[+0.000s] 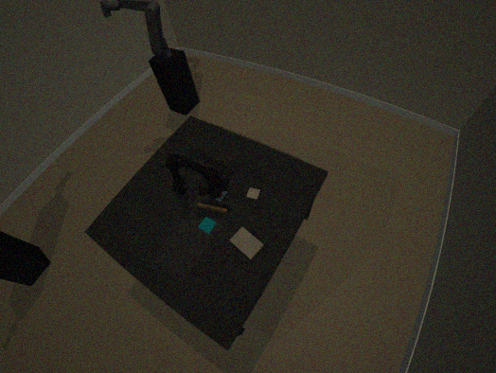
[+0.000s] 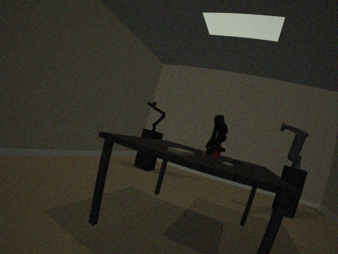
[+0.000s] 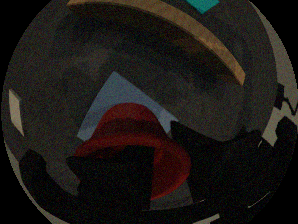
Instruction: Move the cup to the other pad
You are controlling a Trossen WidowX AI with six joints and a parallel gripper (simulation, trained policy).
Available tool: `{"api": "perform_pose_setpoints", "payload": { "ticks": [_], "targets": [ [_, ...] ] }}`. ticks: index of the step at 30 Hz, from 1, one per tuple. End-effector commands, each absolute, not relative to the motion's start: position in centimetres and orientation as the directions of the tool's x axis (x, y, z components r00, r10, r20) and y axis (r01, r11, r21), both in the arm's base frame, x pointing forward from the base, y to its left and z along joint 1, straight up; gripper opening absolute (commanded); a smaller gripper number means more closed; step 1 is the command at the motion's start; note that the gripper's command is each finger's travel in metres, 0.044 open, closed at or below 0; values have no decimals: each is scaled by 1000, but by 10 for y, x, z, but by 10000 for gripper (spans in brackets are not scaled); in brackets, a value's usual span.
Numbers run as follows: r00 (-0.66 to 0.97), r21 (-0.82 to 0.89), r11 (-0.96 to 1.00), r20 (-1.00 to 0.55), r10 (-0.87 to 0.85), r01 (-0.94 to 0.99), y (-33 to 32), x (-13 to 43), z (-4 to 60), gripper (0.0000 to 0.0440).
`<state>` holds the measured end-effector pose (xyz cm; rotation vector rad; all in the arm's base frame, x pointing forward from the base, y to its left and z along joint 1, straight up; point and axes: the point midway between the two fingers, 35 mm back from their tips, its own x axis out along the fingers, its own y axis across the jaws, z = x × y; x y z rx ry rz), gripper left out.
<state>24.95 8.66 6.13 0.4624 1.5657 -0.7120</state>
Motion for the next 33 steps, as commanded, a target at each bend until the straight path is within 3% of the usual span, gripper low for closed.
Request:
{"api": "perform_pose_setpoints", "payload": {
  "ticks": [1,33],
  "targets": [
    [-123,-176,739,-984,-126,650,84,249,58,18],
    [43,6,611,-998,-45,792,62,274,144,0]
  ]
}}
